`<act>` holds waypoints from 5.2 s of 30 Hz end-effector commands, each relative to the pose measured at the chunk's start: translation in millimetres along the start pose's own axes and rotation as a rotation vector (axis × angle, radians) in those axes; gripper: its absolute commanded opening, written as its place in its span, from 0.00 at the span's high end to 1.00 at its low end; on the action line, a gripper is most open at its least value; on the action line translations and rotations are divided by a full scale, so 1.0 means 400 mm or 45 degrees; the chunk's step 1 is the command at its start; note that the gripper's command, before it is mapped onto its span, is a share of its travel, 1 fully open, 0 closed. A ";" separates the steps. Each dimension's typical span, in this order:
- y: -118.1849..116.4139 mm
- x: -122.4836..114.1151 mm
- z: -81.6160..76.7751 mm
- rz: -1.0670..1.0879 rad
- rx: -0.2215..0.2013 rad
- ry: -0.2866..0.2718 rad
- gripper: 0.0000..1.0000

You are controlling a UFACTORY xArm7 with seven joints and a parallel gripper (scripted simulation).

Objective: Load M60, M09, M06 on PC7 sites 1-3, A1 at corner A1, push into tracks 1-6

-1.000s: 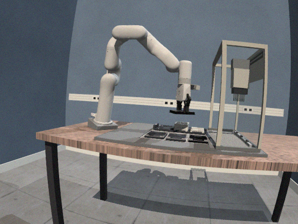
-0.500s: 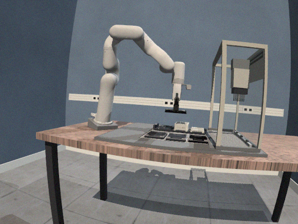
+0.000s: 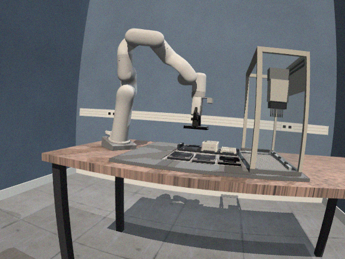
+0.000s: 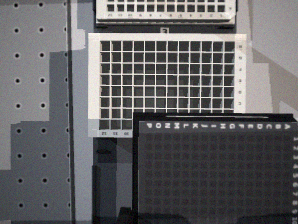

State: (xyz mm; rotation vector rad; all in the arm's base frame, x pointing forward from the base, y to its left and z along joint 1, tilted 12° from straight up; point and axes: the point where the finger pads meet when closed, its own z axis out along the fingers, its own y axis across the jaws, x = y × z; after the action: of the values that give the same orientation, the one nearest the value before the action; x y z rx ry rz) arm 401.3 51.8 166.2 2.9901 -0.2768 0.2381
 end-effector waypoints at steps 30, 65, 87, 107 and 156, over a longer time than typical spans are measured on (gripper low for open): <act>-0.054 -0.045 -0.003 0.806 0.003 0.005 1.00; -0.054 -0.045 -0.003 1.999 0.005 0.003 1.00; -0.054 -0.045 0.026 1.999 0.005 0.003 1.00; -0.054 -0.045 0.101 1.999 0.004 0.003 1.00; -0.054 -0.045 0.240 1.999 0.004 0.003 1.00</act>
State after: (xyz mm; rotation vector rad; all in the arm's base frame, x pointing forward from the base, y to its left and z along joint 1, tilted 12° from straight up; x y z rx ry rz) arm 400.8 61.9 65.7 2.0102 -2.4192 0.3226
